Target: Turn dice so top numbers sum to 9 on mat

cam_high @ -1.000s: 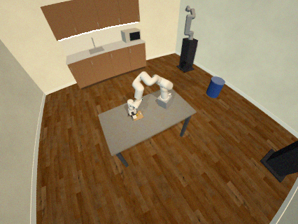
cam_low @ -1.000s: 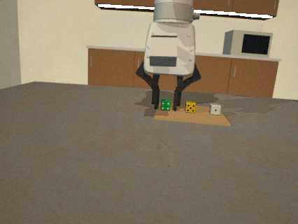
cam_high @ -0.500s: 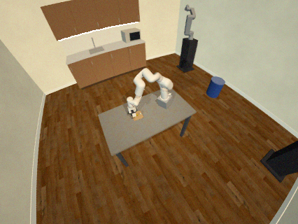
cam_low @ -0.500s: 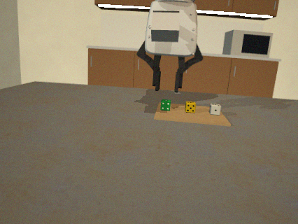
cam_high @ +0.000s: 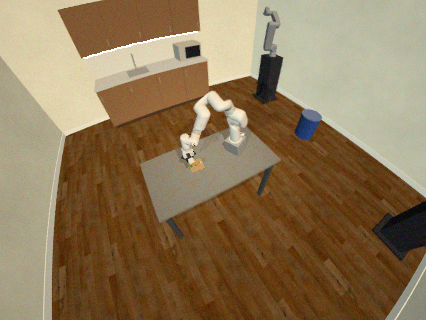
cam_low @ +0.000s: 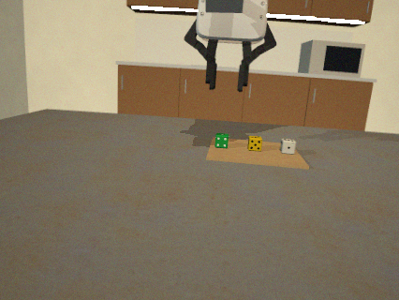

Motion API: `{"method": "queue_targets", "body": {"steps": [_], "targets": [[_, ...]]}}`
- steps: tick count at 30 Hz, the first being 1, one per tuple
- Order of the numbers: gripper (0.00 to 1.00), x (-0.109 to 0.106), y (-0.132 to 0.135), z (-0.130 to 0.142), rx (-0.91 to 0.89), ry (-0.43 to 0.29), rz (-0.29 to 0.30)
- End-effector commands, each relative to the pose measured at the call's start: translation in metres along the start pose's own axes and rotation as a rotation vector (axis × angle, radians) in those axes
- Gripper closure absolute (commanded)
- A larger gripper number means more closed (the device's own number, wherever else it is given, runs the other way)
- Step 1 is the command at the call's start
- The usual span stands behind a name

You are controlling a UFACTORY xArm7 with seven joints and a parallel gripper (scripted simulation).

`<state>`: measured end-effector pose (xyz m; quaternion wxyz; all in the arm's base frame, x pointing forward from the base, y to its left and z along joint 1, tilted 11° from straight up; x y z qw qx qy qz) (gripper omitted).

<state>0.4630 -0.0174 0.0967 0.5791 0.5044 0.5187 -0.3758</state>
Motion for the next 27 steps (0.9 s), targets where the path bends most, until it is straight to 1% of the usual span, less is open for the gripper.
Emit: {"method": "queue_targets", "body": {"steps": [1,21,27], "targets": [[0.0,-0.0047,0.0015,0.0001,0.001,-0.004,-0.001],[0.0,-0.005,0.0015,0.0001,0.001,-0.004,-0.001],[0.0,-0.0137,0.0015,0.0001,0.001,-0.004,-0.001]]}}
Point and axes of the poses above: the point where the finger pads meet when closed, its own x axis out along the fingers, its own y axis across the jaws, z = x × y, the point moved 7 cm from there along -x, back along the fingers, and after that the axes turned 14 degrees about -x, right-handed, at the moved point
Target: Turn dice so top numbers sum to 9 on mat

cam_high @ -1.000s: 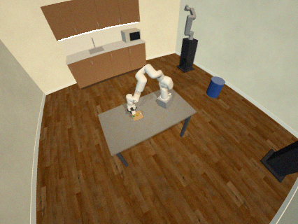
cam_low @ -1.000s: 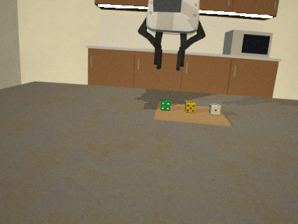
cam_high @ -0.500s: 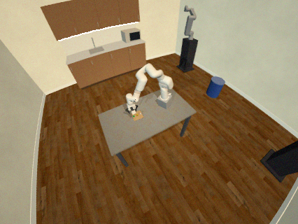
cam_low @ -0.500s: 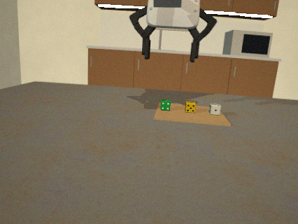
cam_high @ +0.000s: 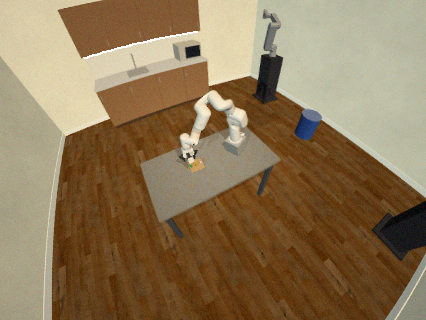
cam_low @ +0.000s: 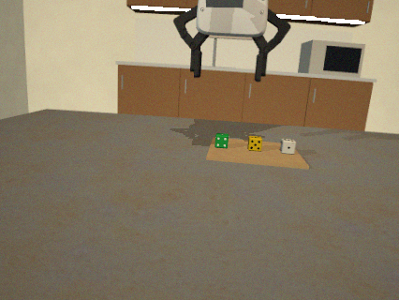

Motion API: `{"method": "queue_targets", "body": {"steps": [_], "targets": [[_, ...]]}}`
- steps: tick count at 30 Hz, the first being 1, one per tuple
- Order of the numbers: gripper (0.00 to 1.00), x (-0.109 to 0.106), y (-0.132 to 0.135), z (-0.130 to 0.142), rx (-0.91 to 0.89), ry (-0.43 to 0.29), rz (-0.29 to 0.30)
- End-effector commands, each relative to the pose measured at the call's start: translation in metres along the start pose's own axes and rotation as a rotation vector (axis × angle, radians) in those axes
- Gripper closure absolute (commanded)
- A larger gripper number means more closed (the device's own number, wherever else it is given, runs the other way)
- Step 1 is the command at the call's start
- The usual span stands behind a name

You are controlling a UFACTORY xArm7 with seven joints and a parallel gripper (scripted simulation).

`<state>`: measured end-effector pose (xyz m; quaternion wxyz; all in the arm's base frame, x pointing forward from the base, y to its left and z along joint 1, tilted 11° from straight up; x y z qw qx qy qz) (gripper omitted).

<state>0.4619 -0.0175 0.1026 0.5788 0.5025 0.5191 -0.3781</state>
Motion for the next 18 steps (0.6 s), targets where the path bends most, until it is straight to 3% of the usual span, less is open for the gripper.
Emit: {"method": "queue_targets", "body": {"steps": [1,13,18], "targets": [[0.0,-0.008,0.001,0.001,0.001,-0.001,0.004],[0.0,-0.063,0.001,0.0,0.001,-0.001,0.004],[0.0,-0.073,0.001,0.0,0.001,-0.001,0.004]]}}
Point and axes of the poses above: the point where the finger pads meet when closed, its own x axis out along the fingers, its own y axis across the jaws, z = x × y, the point moved 7 cm from there along -x, back along the fingers, and after that the axes turned 14 degrees about -x, right-handed, at the moved point
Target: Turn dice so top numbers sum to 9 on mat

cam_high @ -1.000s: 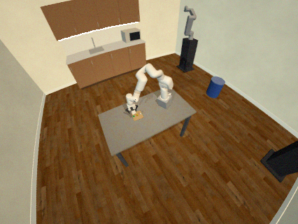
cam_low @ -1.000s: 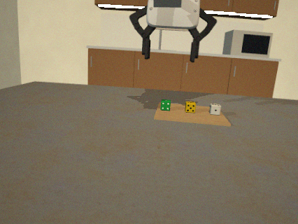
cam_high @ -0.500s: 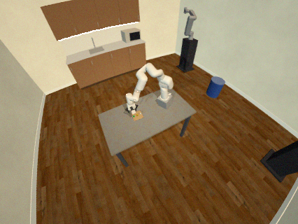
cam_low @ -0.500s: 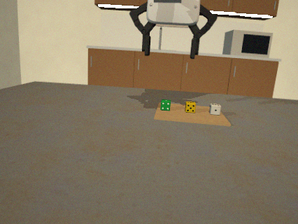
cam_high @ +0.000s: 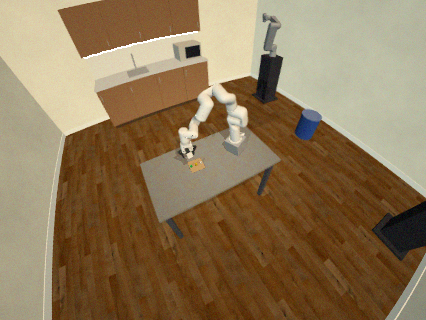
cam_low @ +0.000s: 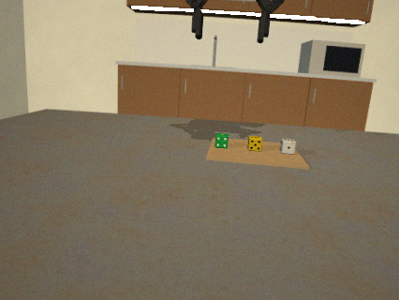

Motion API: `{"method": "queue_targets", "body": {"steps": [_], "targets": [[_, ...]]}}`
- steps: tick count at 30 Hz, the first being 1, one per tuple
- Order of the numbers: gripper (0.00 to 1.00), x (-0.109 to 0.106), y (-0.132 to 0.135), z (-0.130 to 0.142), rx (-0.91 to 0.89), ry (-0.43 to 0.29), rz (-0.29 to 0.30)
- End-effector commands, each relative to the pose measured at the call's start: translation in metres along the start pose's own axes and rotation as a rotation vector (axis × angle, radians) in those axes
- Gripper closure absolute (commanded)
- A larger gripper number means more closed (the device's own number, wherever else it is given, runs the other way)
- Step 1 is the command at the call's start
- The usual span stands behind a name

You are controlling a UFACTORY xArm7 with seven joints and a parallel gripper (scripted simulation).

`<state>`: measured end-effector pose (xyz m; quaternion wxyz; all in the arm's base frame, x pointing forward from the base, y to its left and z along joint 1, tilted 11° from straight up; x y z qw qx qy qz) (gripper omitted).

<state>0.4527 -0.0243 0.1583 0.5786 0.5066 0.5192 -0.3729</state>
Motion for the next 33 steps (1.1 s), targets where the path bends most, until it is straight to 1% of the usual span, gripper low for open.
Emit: {"method": "queue_targets", "body": {"steps": [1,6,33], "targets": [[0.0,-0.0184,0.001,-0.0019,0.001,-0.01,-0.006],[0.0,-0.0243,0.001,-0.0019,0.001,-0.01,-0.006],[0.0,-0.0245,0.001,-0.0019,0.001,-0.01,-0.006]]}}
Point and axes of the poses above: the point where the finger pads meet when closed, its own x axis out along the fingers, its own y axis across the jaws, z = x × y, the point moved 7 cm from there along -x, back along the fingers, and after that the axes turned 14 degrees about -x, right-handed, at the moved point
